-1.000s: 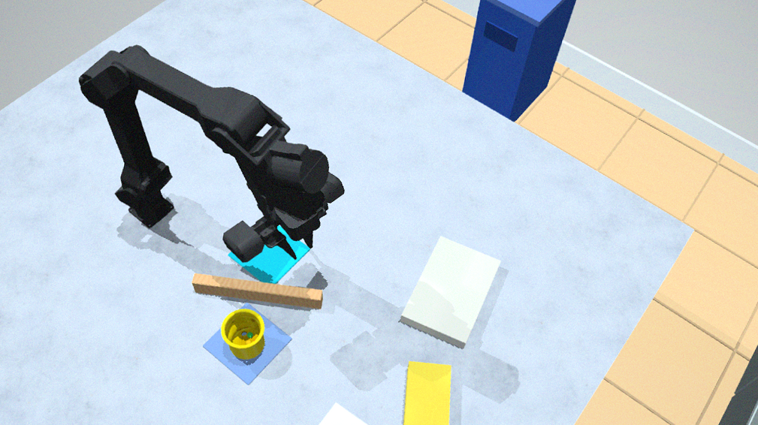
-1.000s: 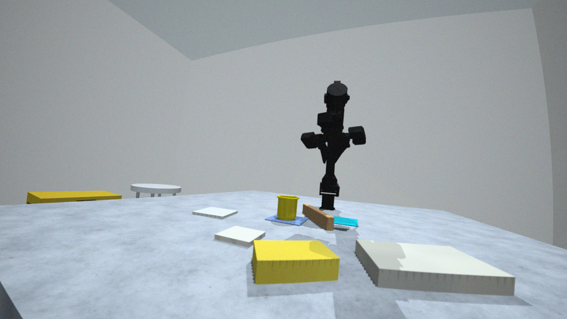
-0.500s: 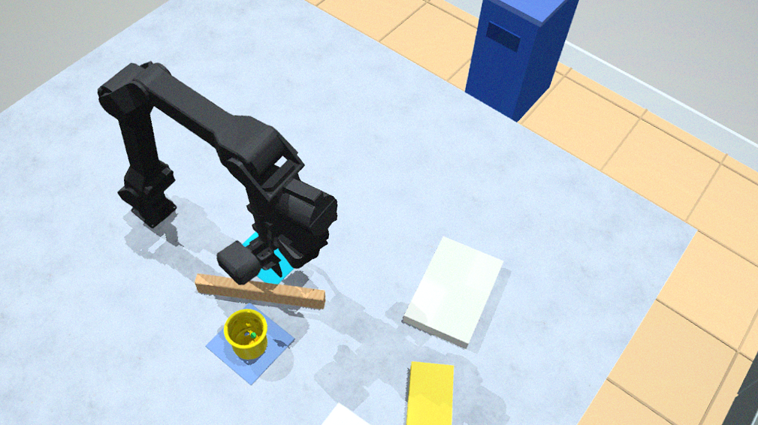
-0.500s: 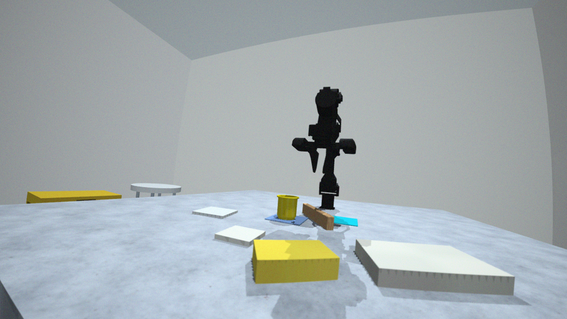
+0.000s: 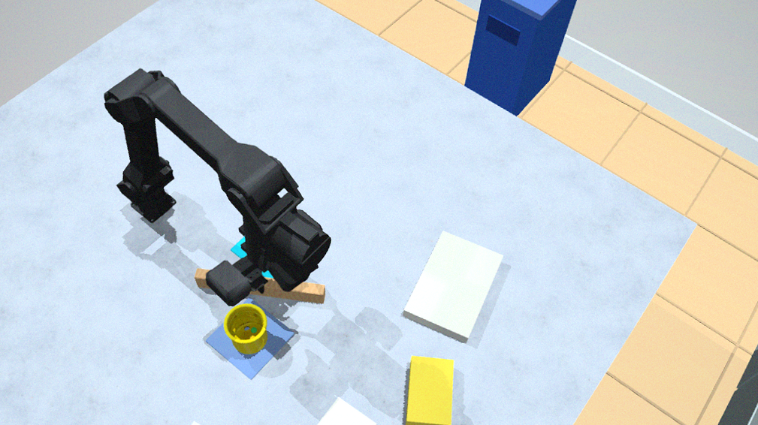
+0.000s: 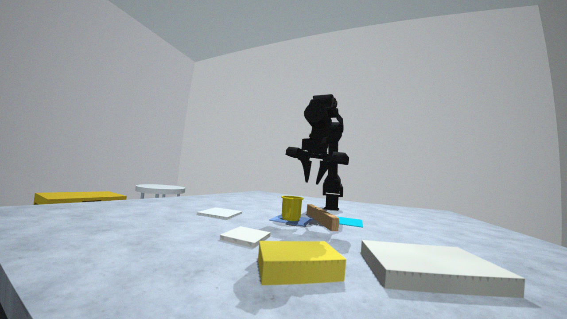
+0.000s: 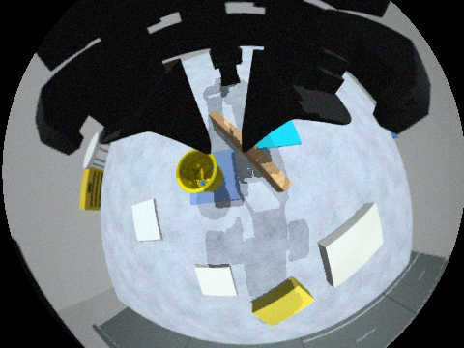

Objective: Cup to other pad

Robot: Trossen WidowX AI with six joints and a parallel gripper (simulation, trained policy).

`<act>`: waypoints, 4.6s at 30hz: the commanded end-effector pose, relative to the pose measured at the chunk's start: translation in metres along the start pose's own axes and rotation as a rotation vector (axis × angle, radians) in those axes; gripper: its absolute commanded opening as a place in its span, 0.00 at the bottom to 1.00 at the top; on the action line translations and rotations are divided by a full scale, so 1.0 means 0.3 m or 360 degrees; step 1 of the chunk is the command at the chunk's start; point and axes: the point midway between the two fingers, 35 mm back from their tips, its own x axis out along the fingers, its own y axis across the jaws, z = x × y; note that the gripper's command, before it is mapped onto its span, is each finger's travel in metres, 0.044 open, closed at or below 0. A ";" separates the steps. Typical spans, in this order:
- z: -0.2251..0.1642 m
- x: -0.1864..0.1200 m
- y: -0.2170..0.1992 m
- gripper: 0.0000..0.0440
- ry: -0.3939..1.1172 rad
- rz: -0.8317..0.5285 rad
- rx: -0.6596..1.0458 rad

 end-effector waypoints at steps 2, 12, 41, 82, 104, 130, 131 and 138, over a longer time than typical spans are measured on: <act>-0.008 0.051 -0.024 0.36 0.0060 -0.0017 -0.0034; -0.021 0.160 -0.068 0.41 0.0153 -0.0020 -0.0105; -0.073 0.302 -0.092 0.02 0.0259 0.0068 -0.0593; -0.145 0.048 0.267 0.00 0.0010 0.0090 -0.0922; -0.264 0.108 0.391 0.00 -0.0051 0.0080 -0.0915; -0.384 0.280 0.396 0.07 -0.0069 0.0061 -0.0795; -0.385 0.284 0.395 0.09 -0.0073 0.0062 -0.0790; -0.370 0.285 0.391 0.28 -0.0127 0.0092 -0.0747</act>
